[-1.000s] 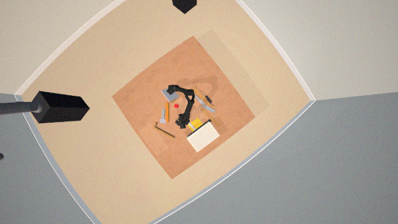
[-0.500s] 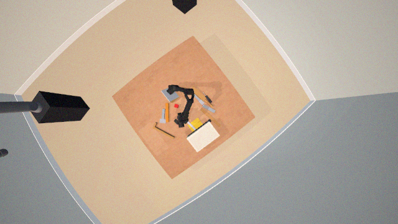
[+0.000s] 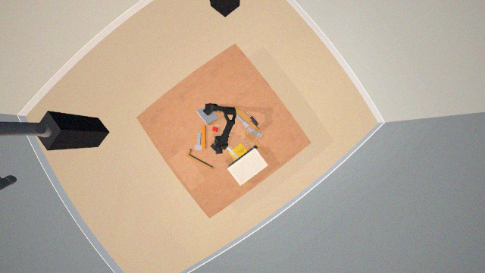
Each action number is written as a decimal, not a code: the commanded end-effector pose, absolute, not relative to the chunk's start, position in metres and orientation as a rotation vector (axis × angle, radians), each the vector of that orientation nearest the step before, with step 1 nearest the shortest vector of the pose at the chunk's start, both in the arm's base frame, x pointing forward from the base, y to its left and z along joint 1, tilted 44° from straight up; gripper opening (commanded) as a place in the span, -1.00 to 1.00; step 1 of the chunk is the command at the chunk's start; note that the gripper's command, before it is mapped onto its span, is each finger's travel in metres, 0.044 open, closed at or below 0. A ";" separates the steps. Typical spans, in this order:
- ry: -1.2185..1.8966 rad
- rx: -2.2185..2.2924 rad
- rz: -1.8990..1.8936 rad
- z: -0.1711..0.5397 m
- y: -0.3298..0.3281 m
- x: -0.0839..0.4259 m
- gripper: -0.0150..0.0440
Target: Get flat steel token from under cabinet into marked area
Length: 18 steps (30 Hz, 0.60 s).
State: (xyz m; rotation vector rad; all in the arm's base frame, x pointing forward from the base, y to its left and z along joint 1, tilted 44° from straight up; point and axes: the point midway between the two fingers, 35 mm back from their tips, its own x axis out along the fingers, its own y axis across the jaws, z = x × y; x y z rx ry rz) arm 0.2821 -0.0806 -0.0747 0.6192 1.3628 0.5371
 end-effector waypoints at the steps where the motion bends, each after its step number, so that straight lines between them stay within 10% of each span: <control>1: 1.365 0.621 0.539 -0.076 -0.079 0.275 -0.49; 18: 1.366 0.622 0.539 -0.079 -0.078 0.253 -0.49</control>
